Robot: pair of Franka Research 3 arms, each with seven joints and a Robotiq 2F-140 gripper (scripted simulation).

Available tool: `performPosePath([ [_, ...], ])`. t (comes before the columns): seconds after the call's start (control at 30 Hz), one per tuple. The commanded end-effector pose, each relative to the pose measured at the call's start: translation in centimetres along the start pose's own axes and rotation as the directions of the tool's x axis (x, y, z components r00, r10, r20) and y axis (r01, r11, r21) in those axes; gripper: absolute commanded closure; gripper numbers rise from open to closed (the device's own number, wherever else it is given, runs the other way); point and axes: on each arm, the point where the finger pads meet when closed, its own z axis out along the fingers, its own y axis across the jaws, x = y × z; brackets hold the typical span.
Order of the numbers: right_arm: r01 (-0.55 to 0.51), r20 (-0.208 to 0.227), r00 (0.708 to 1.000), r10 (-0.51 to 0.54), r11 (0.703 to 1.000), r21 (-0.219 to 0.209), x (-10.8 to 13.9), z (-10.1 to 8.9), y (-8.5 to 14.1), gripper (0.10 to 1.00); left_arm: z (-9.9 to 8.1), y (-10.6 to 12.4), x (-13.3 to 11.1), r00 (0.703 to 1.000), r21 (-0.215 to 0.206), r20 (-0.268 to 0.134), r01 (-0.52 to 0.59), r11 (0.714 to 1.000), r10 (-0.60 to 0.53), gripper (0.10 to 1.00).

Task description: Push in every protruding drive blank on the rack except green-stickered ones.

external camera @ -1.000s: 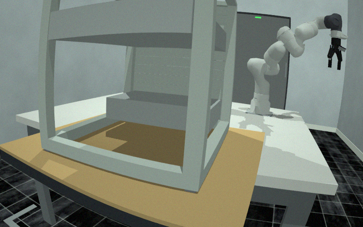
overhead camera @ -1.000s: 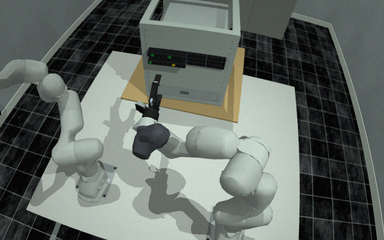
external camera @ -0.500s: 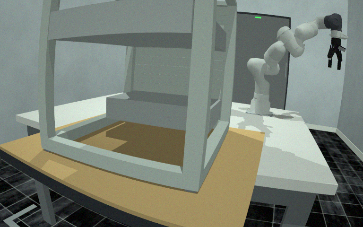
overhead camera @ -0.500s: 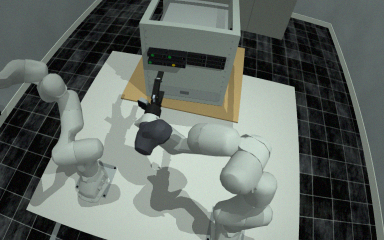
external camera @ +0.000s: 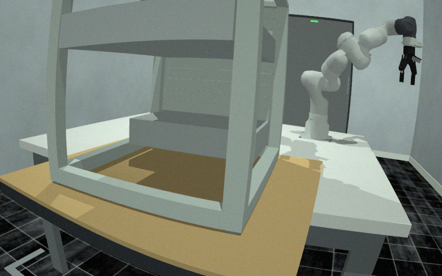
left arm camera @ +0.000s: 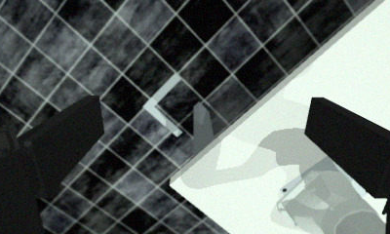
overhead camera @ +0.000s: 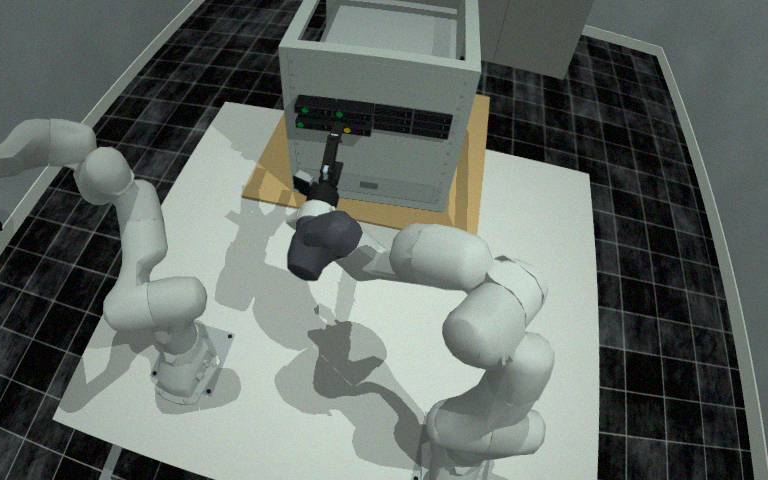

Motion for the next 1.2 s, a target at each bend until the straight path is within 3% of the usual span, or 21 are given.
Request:
performPosePath([
  [0.0, 0.015, -0.021, 1.0, -0.015, 1.0, 0.004, 0.4, 1.0, -0.1, 0.098, 0.0, 0.0, 0.0, 1.0, -0.002, -0.001, 0.005, 1.0, -0.005, 0.098],
  [0.33, 0.015, -0.021, 1.0, -0.015, 1.0, 0.004, -0.1, 2.8, 0.0, 0.098, 0.0, 0.0, 0.0, 1.0, -0.002, -0.001, 0.005, 1.0, -0.005, 0.098],
  [1.17, 0.015, -0.021, 1.0, -0.015, 1.0, 0.004, -0.1, 2.9, 0.0, 0.098, 0.0, 0.0, 0.0, 1.0, -0.002, -0.001, 0.005, 1.0, -0.005, 0.098],
])
